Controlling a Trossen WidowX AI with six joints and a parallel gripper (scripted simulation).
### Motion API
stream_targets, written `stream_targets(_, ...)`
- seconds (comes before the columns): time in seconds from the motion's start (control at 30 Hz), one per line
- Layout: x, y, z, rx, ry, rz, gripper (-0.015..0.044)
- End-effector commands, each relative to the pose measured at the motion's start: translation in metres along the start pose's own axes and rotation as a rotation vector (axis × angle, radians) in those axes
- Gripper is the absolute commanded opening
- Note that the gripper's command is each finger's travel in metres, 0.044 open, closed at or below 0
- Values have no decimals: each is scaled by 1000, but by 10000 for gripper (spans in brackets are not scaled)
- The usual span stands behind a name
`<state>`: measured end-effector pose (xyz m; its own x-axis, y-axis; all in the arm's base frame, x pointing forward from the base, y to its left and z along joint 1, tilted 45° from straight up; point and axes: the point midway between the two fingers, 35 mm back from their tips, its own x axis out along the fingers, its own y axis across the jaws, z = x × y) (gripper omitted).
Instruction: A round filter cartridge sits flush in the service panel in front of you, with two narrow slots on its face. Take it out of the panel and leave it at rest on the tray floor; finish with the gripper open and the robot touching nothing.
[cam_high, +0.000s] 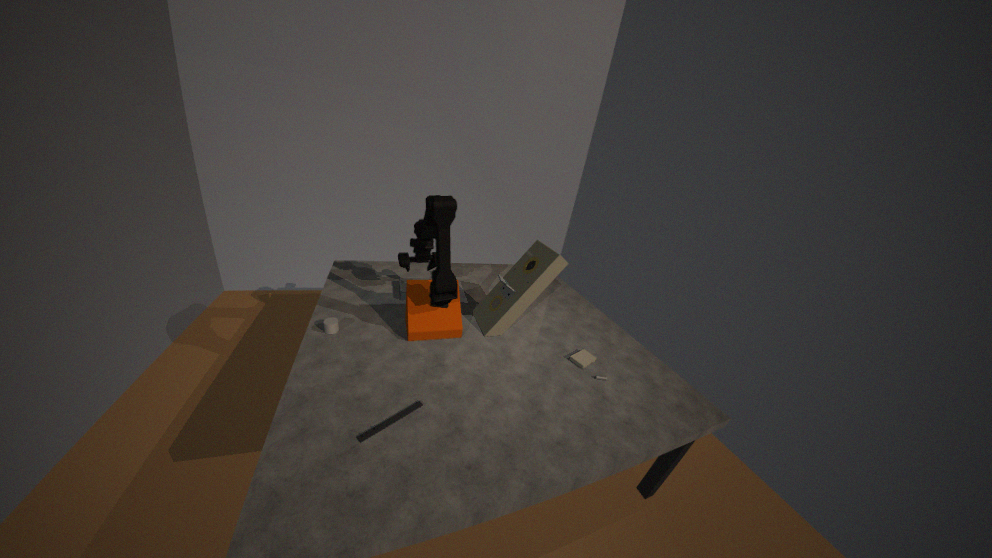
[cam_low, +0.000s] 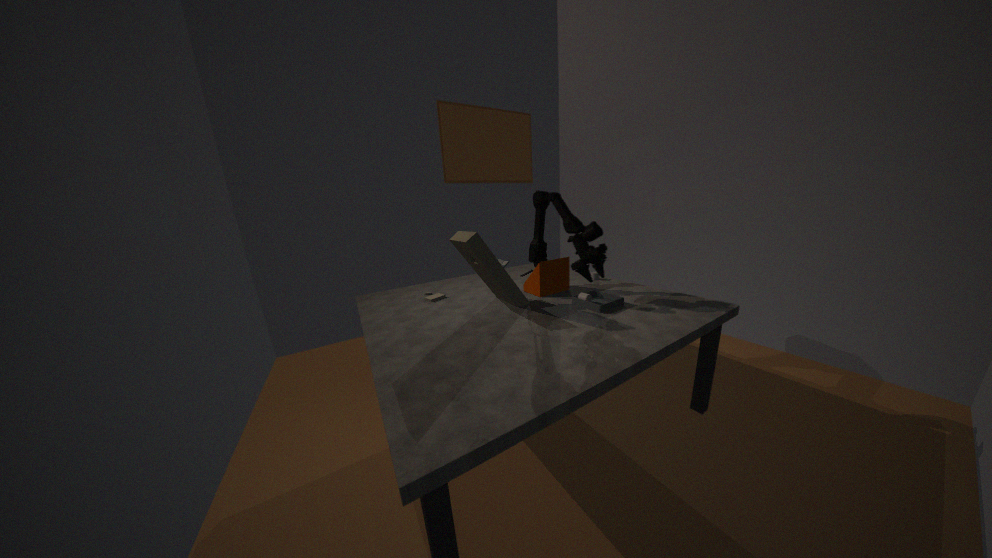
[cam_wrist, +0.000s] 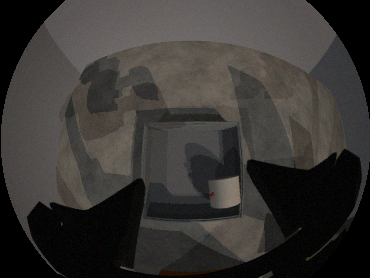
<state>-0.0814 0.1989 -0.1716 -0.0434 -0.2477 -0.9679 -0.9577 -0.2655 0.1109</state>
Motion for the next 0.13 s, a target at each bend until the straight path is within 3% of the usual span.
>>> stream_targets(0.0, 0, 0, -1, 1, 3, 0, 440)
stream_targets(0.1, 0, 0, -1, 1, 3, 0, 440)
